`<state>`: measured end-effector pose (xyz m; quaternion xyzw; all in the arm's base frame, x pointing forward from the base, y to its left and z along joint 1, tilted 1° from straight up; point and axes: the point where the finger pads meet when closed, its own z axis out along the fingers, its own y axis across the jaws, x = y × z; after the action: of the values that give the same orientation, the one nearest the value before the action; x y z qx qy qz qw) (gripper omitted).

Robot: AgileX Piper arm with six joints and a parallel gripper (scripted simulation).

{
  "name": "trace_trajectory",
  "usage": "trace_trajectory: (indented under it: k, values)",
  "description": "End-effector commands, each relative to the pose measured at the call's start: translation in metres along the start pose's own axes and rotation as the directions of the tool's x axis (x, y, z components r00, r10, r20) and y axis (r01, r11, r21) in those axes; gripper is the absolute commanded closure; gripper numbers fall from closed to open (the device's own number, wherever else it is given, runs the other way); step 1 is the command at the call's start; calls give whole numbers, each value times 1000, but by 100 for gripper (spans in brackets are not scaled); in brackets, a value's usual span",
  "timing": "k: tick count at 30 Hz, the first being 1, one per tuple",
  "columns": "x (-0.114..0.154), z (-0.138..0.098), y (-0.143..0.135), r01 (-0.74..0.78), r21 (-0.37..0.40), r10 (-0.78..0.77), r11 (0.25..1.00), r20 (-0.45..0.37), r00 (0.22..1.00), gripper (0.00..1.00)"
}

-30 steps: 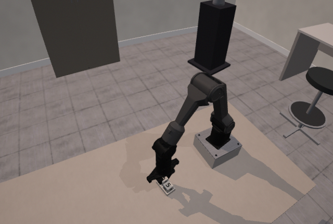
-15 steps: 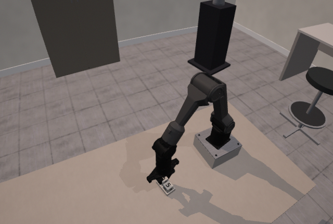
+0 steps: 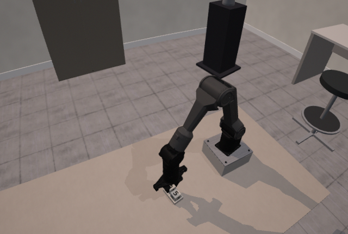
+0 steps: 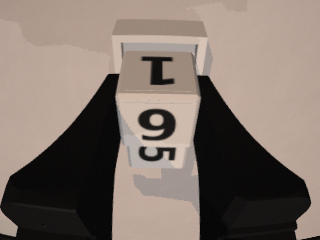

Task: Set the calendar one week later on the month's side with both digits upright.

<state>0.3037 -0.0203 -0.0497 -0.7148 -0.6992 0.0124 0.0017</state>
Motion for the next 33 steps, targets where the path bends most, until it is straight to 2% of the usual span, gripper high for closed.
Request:
trace_trajectory:
  k: [1,33]
  values:
    - [0,0,0,-1,1,1,1000,1,1000,62]
    - [0,10,0,-1,1,1,1000,1,1000,62]
